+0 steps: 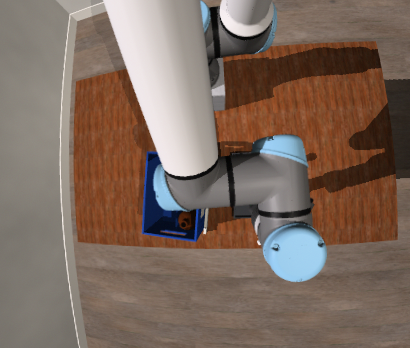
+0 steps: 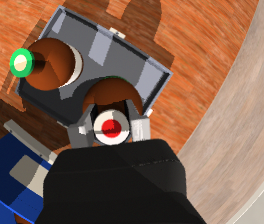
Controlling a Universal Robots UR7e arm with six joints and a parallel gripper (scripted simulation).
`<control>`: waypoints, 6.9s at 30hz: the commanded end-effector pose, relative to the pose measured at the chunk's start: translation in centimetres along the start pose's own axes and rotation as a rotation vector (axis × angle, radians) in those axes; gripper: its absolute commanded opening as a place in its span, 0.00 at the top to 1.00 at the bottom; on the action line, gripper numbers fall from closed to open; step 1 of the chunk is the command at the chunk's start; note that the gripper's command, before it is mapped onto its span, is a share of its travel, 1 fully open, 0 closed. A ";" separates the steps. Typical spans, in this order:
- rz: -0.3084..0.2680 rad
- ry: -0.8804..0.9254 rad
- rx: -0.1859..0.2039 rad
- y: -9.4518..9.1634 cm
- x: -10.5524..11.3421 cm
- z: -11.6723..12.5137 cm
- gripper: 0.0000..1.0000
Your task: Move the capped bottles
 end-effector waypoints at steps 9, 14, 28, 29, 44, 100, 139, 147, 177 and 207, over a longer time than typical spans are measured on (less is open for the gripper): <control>-0.001 0.000 0.002 0.3 0.0 0.0 1.00; -0.001 0.000 0.002 0.5 0.0 0.0 1.00; -0.001 0.000 0.002 0.9 0.0 0.0 1.00; -0.001 0.000 0.002 0.9 0.0 0.0 1.00; -0.001 0.000 0.002 1.3 0.0 0.0 1.00; -0.001 0.000 0.002 1.9 0.0 0.0 0.00; -0.001 0.000 0.002 1.9 0.0 0.0 0.00; -0.001 0.000 0.002 1.9 0.0 0.0 0.00; -0.002 0.000 0.002 -3.1 0.0 0.0 0.00; -0.002 0.000 0.002 -8.8 0.0 0.0 0.00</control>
Point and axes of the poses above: the point where the finger pads meet when closed, its own y axis out along the fingers, its own z axis across the jaws, x = y × z, the point moved 5 cm from there along -y, back along the fingers, and after that the axes turned 11 degrees about -y, right-handed, at the moved point
